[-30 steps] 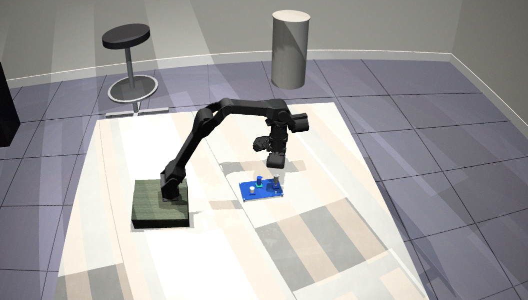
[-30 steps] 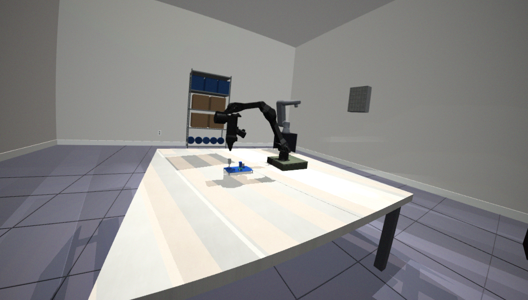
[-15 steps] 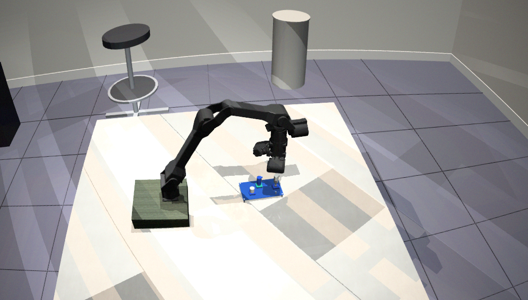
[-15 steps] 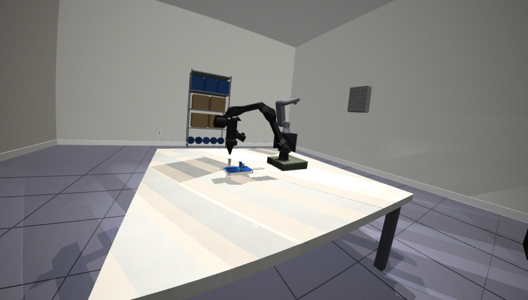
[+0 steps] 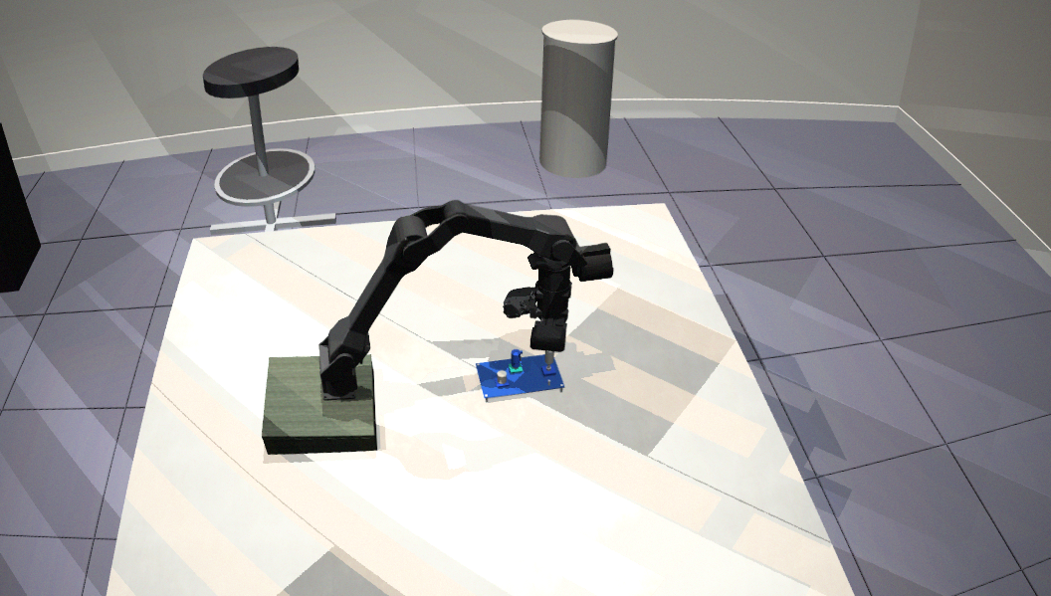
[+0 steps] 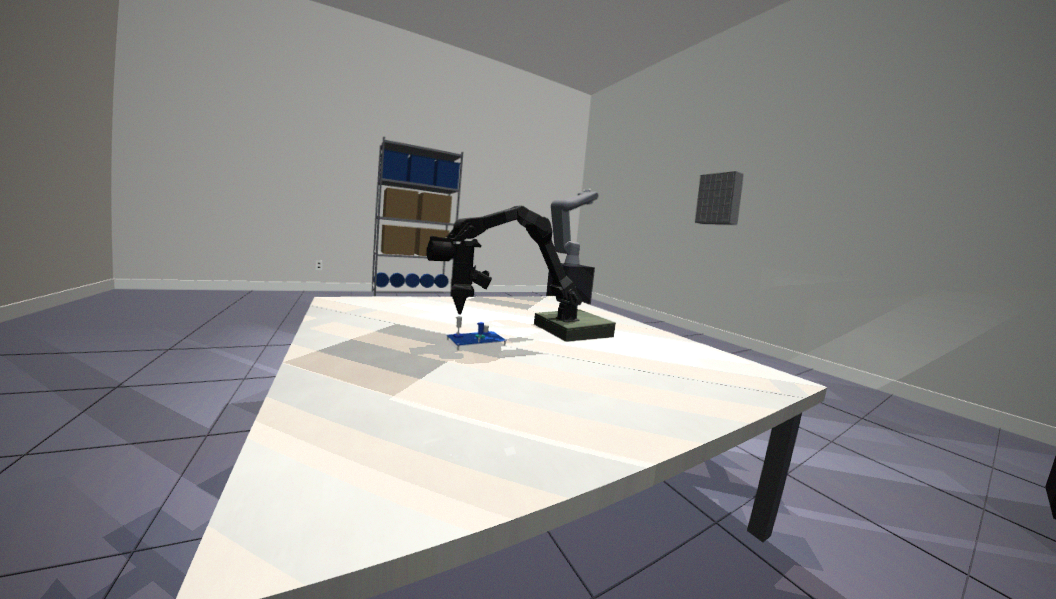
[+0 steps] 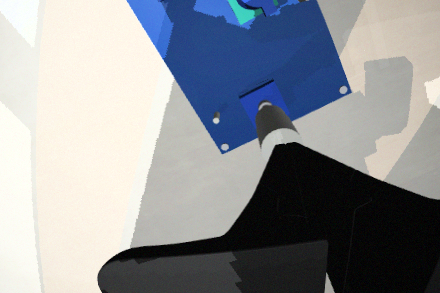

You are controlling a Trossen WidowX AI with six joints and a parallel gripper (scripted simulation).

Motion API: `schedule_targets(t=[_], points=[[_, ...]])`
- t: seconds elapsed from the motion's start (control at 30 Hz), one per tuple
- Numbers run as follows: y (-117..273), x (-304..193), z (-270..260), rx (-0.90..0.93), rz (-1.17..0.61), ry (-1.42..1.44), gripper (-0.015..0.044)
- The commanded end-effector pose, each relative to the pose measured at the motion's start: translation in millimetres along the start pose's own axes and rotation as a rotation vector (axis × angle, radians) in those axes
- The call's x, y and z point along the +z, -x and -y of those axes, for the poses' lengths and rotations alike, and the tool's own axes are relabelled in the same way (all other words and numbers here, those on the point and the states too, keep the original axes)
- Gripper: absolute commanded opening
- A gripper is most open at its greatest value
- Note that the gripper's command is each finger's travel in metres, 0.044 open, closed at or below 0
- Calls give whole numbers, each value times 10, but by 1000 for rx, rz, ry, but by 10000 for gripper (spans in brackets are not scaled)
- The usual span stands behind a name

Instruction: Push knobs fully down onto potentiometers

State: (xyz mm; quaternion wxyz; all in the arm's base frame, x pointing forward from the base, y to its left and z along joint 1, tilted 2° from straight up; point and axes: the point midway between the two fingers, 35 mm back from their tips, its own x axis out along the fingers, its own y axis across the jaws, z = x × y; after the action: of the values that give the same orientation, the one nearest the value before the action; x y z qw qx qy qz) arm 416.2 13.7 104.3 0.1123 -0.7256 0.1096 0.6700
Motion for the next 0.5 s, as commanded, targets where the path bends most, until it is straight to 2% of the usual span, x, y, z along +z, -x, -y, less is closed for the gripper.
schedule_targets(t=[0.0,0.47], points=[[-1,-2,-2,1,-1,4,0],[-37,-2,-2,1,-1,4,0]])
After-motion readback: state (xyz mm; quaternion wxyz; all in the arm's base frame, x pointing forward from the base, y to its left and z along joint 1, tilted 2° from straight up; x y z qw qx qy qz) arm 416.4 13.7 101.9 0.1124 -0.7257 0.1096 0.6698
